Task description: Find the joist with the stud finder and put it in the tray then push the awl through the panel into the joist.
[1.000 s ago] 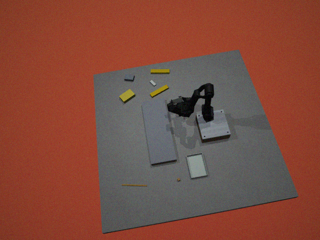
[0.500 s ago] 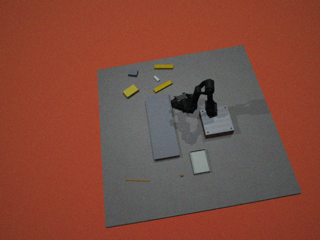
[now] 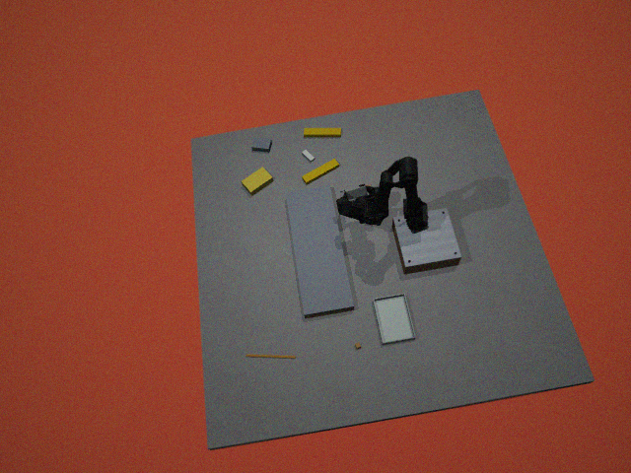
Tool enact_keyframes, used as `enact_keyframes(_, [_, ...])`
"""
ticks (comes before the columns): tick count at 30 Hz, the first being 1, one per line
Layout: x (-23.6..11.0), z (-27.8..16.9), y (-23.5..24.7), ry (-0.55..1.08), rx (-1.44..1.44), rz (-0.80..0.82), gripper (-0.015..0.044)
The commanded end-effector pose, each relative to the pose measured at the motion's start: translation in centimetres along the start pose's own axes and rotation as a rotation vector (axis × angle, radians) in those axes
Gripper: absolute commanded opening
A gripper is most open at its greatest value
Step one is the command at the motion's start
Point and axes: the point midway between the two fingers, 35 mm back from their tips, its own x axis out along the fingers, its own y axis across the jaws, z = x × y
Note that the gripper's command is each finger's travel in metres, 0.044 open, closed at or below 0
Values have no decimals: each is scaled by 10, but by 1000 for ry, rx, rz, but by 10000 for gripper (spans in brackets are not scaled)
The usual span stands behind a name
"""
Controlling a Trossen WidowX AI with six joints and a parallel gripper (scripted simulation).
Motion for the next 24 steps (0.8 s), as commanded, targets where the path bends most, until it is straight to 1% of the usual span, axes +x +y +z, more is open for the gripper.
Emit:
enact_keyframes(1, [0,0,0,3,7,-1,236])
enact_keyframes(6, [0,0,0,3,7,-1,368])
enact_keyframes(7, [0,0,0,3,7,-1,378])
enact_keyframes(24, [0,0,0,3,6,-1,378])
